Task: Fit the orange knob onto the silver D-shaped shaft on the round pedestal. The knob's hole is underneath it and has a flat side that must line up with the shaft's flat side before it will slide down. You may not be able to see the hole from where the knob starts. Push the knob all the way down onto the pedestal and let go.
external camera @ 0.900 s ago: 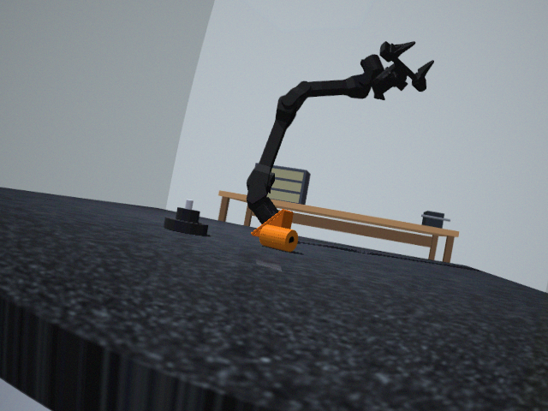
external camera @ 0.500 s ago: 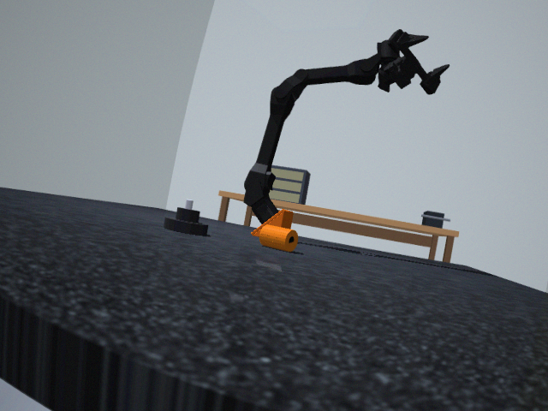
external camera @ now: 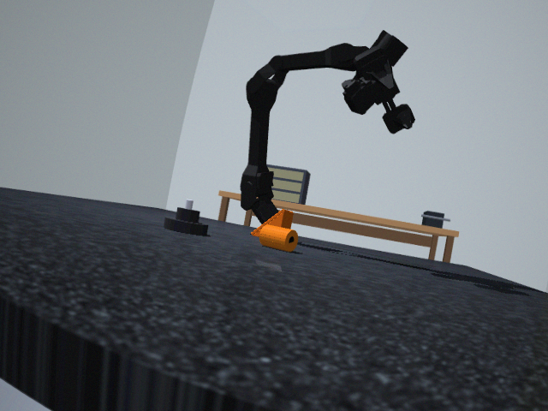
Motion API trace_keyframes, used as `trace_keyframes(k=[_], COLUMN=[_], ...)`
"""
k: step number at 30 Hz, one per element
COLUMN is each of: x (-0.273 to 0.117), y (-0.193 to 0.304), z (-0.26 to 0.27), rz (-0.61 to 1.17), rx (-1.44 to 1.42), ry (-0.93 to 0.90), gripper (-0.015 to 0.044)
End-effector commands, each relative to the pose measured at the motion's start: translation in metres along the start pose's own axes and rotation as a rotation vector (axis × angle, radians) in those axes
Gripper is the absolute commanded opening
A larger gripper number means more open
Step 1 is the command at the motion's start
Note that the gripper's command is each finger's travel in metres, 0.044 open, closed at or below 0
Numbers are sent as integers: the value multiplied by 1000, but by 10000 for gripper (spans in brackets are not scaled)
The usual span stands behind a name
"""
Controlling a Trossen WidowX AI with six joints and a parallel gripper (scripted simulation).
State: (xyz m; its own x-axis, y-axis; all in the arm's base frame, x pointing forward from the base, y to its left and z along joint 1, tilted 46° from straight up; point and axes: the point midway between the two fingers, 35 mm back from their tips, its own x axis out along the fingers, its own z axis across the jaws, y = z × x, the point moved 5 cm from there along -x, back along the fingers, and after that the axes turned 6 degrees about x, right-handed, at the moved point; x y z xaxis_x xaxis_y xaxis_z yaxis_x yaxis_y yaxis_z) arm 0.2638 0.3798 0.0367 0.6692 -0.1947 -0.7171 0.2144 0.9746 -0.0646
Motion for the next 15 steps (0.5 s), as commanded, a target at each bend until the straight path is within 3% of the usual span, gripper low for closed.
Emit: trace_keyframes(k=[1,10,15], x=[36,78,79], y=[-56,-214,-225], z=[15,33,35], rz=[-198,-723,-760], rx=[-1,38,43], ry=[102,449,478], gripper=[440,440,440])
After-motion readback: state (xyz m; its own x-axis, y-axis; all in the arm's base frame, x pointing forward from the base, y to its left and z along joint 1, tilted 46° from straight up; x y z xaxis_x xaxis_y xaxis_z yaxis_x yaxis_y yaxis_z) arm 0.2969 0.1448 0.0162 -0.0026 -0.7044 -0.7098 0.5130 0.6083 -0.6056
